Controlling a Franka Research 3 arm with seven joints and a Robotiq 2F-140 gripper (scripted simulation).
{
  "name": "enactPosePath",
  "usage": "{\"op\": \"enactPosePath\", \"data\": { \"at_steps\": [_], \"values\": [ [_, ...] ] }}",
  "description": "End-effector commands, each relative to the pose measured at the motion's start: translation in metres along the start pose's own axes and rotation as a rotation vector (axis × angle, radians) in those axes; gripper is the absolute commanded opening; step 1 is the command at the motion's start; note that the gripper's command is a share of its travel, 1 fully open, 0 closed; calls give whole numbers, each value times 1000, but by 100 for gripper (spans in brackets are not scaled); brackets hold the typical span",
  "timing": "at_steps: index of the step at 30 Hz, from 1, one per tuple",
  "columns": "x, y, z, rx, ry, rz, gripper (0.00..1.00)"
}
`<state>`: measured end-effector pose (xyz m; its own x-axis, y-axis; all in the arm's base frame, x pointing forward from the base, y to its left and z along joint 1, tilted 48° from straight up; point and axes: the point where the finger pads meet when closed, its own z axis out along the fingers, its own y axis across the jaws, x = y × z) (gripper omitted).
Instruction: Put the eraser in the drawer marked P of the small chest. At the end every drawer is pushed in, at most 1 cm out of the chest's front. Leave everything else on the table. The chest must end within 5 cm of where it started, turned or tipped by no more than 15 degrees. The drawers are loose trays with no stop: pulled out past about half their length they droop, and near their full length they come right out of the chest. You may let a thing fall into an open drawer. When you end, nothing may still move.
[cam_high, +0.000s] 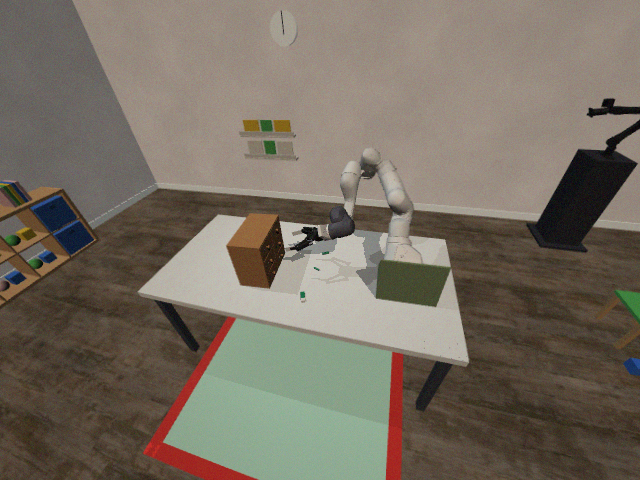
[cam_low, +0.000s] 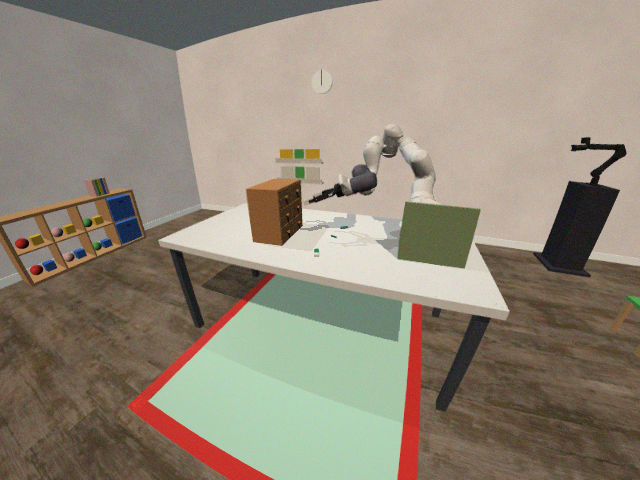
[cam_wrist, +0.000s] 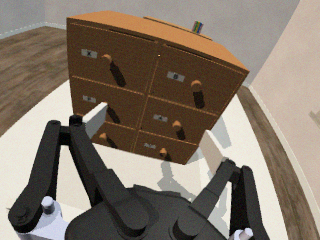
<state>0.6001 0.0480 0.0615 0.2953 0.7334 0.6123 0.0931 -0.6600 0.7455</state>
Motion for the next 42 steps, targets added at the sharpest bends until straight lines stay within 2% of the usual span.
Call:
{"op": "enactPosePath", "data": {
  "at_steps": [1,33,42],
  "values": [
    [0,0,0,0,2,4,100],
    [0,0,0,0,1,4,100],
    [2,0,-4,0,-37,4,100]
  ]
}}
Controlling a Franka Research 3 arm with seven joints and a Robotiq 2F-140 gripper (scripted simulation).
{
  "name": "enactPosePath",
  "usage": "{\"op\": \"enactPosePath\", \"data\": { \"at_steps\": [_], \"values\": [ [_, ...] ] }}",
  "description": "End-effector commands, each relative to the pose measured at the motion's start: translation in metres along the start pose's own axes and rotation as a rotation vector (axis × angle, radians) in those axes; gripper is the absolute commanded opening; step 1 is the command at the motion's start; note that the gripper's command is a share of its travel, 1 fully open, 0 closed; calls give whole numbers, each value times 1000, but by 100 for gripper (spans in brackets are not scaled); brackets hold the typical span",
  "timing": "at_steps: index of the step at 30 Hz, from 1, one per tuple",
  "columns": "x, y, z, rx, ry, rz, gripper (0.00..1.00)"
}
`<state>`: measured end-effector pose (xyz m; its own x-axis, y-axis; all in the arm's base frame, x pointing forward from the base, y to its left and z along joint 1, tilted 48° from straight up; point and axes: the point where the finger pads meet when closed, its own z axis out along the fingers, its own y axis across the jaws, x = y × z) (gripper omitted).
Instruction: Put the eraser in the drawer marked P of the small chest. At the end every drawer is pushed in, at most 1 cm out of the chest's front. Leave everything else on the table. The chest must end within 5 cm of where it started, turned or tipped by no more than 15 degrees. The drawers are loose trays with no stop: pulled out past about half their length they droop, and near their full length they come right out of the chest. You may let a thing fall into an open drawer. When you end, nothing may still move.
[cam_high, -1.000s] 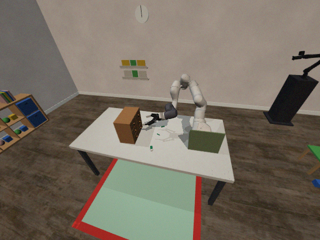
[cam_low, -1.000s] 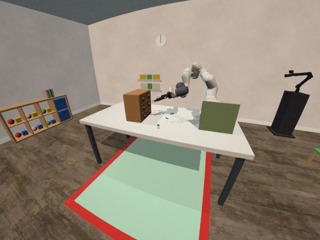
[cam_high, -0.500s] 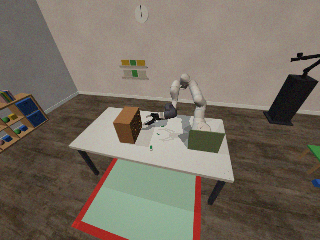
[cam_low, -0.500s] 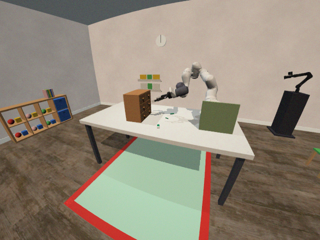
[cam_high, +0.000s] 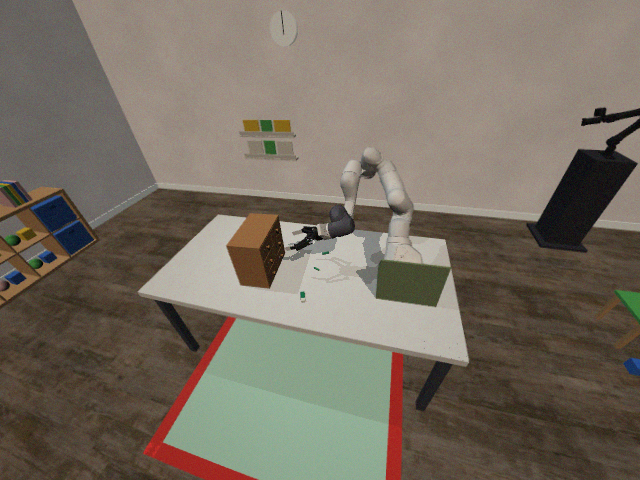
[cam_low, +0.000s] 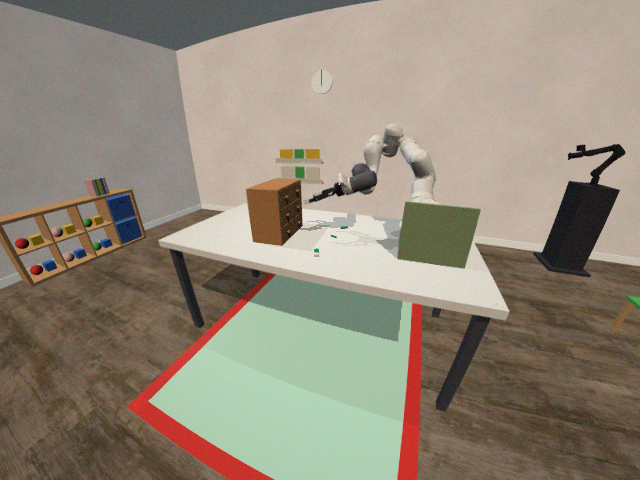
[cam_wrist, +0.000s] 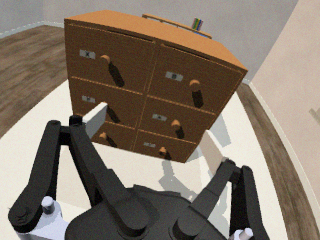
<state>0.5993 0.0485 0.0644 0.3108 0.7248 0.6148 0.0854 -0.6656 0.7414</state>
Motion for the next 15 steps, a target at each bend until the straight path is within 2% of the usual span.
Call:
{"op": "enactPosePath", "data": {
  "at_steps": [1,7,15],
  "values": [
    [0,-2,-3,5,-21,-5,100],
    [3,-2,-9,5,-80,-5,100],
    [10,-2,-26,5,-233,-6,100]
  ]
}}
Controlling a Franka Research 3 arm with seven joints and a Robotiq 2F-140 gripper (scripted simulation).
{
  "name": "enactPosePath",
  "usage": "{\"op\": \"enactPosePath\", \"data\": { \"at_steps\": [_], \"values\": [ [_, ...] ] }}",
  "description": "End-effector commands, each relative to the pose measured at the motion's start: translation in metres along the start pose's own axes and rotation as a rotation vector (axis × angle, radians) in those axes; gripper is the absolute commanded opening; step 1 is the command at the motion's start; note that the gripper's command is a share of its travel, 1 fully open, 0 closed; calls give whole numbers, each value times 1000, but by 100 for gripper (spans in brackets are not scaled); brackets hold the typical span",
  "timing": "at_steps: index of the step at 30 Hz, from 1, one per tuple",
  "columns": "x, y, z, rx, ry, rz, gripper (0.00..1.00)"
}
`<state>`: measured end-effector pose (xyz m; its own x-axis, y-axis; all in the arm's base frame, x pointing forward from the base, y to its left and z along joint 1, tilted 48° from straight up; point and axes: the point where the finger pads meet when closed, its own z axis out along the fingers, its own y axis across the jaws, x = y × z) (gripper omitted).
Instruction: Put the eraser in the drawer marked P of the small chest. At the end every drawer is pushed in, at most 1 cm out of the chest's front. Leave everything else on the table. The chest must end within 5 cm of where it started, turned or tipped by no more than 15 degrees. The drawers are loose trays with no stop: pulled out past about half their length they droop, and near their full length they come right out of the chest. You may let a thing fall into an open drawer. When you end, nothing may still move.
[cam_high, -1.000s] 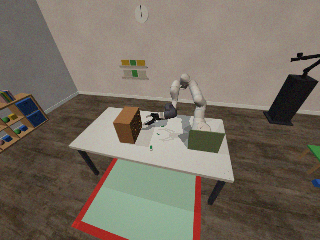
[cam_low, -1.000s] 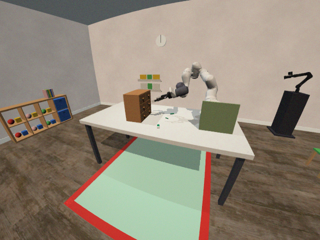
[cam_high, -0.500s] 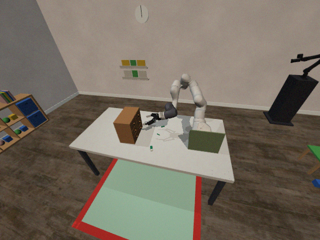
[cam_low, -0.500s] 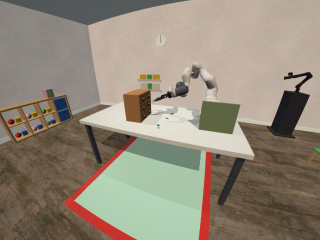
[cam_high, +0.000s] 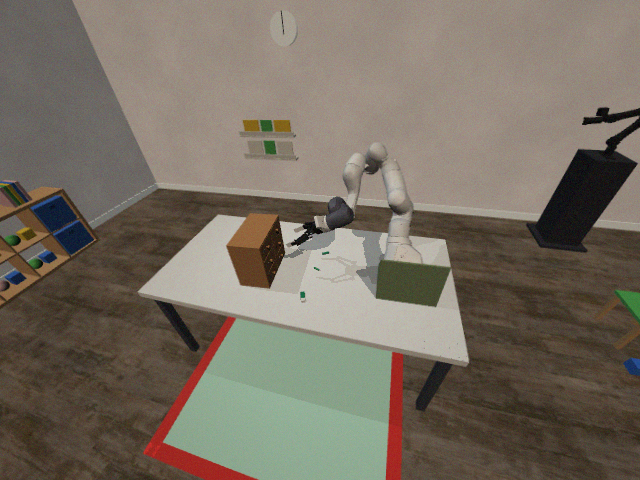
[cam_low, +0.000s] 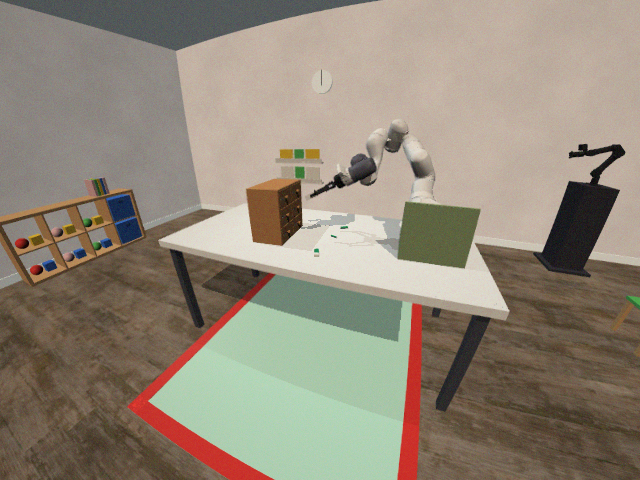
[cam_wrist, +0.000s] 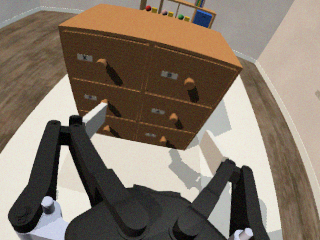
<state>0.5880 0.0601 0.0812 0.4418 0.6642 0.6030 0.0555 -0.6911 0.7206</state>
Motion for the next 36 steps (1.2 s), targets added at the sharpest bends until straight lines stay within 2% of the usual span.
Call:
{"op": "enactPosePath", "data": {
  "at_steps": [1,2,4,12,19,21,28,36],
  "values": [
    [-6,-5,-10,14,-118,-50,100],
    [-5,-5,-13,14,-142,-50,100],
    [-5,-5,-13,14,-142,-50,100],
    [1,-5,-37,8,-356,-51,100],
    [8,-5,-62,3,-578,-52,100],
    [8,-5,-62,3,-578,-52,100],
    [16,-5,-88,-4,-809,-53,100],
    [21,-5,-107,-8,-971,-53,100]
  ]
}}
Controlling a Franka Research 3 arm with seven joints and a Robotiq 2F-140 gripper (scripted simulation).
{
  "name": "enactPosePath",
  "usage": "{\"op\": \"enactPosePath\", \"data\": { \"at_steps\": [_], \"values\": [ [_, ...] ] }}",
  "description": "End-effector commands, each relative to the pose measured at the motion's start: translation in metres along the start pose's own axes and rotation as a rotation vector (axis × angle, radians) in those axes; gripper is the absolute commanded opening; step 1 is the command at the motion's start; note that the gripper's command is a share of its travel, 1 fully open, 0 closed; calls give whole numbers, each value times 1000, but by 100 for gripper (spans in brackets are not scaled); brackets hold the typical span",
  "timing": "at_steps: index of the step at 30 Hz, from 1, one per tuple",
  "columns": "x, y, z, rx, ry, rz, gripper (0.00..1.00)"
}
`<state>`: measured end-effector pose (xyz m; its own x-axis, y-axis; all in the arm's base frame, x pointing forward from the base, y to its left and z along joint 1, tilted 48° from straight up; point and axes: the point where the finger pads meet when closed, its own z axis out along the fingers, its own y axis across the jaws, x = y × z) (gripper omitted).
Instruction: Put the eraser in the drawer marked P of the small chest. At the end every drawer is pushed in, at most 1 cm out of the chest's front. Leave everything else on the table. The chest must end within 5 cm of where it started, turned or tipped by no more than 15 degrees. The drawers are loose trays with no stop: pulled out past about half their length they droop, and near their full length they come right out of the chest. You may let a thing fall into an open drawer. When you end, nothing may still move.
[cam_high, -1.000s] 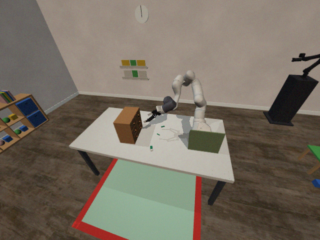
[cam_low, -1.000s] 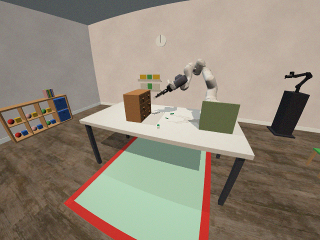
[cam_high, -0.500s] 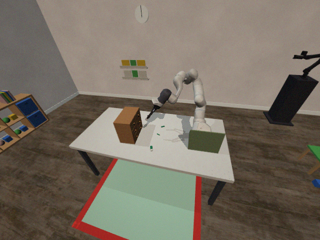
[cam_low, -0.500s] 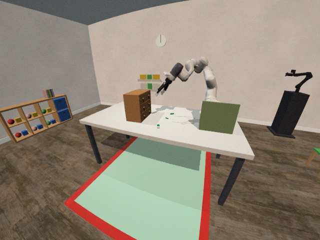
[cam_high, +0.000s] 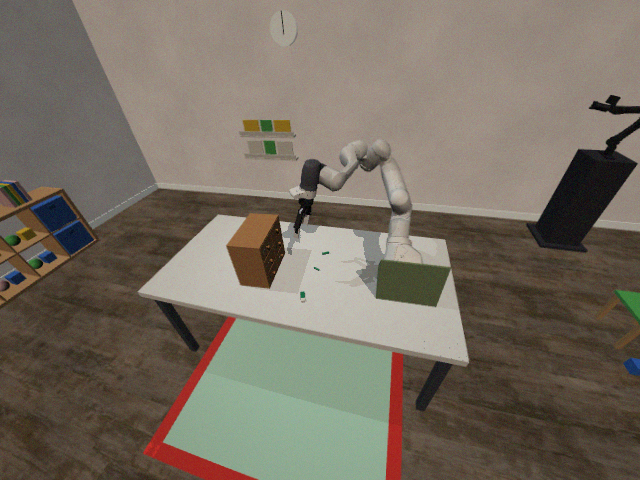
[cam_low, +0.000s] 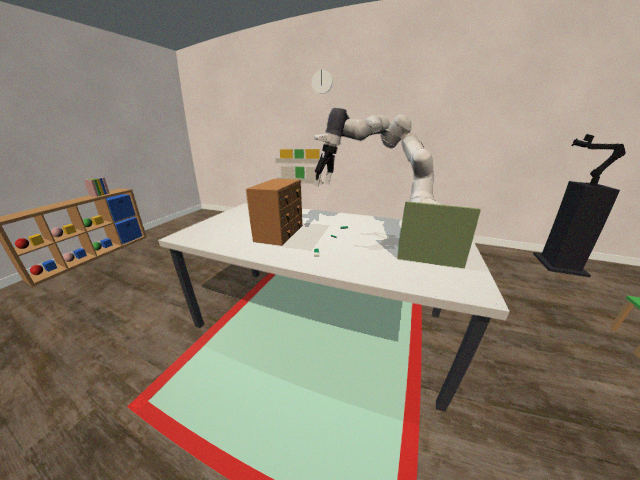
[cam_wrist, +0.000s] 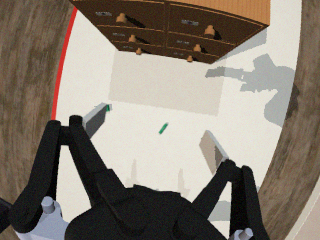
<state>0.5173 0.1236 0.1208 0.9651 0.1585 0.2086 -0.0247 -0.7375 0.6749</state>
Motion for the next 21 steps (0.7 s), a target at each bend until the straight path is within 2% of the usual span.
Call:
{"op": "enactPosePath", "data": {
  "at_steps": [1,10,21],
  "values": [
    [-17,16,2,-76,-124,-135,100],
    [-21,16,-5,-81,-201,-132,100],
    [-23,16,-7,-82,-217,-132,100]
  ]
}}
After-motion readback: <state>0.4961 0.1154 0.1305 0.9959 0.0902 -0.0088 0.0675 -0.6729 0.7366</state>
